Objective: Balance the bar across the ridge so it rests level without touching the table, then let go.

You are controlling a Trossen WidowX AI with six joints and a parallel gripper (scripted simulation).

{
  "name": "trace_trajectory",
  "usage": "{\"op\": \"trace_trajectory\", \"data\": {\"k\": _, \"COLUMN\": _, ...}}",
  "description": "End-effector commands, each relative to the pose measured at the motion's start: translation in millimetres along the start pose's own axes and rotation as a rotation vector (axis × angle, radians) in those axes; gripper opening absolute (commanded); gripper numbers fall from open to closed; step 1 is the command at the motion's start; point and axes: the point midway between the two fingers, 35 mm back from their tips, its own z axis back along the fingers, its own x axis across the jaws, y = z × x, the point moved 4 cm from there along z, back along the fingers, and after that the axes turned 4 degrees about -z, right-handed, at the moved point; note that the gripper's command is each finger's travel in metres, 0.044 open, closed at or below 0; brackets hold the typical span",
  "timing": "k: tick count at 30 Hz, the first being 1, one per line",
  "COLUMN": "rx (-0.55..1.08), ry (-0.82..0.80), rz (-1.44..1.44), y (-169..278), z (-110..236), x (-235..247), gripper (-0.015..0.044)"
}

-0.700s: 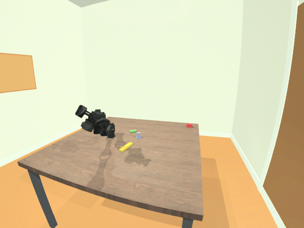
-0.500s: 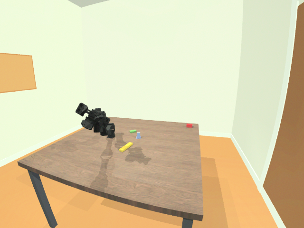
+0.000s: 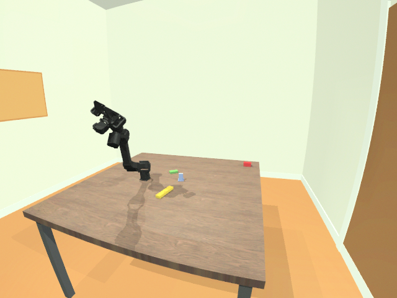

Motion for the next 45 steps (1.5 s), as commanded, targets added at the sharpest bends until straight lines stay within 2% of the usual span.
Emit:
{"op": "trace_trajectory", "data": {"k": 1, "rx": 0.076, "ry": -0.075, "rz": 0.058, "y": 22.2, "z": 4.3, "x": 36.7, "gripper": 0.0315}}
{"op": "trace_trajectory", "data": {"k": 9, "rx": 0.227, "ry": -0.245, "rz": 0.198, "y": 74.5, "z": 23.6, "x": 109.7, "gripper": 0.0315}}
{"op": "trace_trajectory", "data": {"k": 14, "rx": 0.287, "ry": -0.304, "rz": 0.299, "y": 102.2, "z": 36.8, "x": 124.1, "gripper": 0.0315}}
{"op": "trace_trajectory", "data": {"k": 26, "rx": 0.47, "ry": -0.542, "rz": 0.558, "y": 181.6, "z": 89.9, "x": 196.0, "gripper": 0.0315}}
{"op": "trace_trajectory", "data": {"k": 35, "rx": 0.608, "ry": -0.707, "rz": 0.761, "y": 242.3, "z": 138.9, "x": 222.3, "gripper": 0.0315}}
{"op": "trace_trajectory", "data": {"k": 45, "rx": 0.761, "ry": -0.864, "rz": 0.988, "y": 303.4, "z": 195.0, "x": 225.2, "gripper": 0.0315}}
